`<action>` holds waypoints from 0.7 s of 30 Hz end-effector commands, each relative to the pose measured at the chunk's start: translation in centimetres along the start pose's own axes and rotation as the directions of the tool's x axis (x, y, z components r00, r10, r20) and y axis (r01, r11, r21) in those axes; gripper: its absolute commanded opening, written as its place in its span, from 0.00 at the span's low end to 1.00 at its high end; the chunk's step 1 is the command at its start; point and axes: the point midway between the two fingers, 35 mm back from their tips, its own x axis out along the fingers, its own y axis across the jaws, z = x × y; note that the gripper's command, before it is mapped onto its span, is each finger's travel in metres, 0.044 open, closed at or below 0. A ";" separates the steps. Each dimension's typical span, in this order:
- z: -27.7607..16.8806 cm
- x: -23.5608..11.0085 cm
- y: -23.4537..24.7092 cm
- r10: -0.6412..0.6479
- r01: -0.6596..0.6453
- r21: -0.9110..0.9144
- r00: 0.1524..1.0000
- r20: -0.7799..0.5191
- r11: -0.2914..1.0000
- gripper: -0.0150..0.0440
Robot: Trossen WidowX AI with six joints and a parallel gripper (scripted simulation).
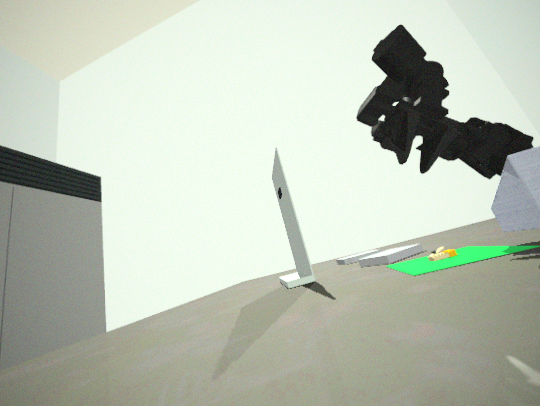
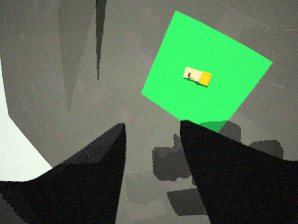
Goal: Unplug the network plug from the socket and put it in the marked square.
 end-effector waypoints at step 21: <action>0.0 -6.2 4.5 0.012 -0.012 0.014 1.000 -0.002 1.000 0.52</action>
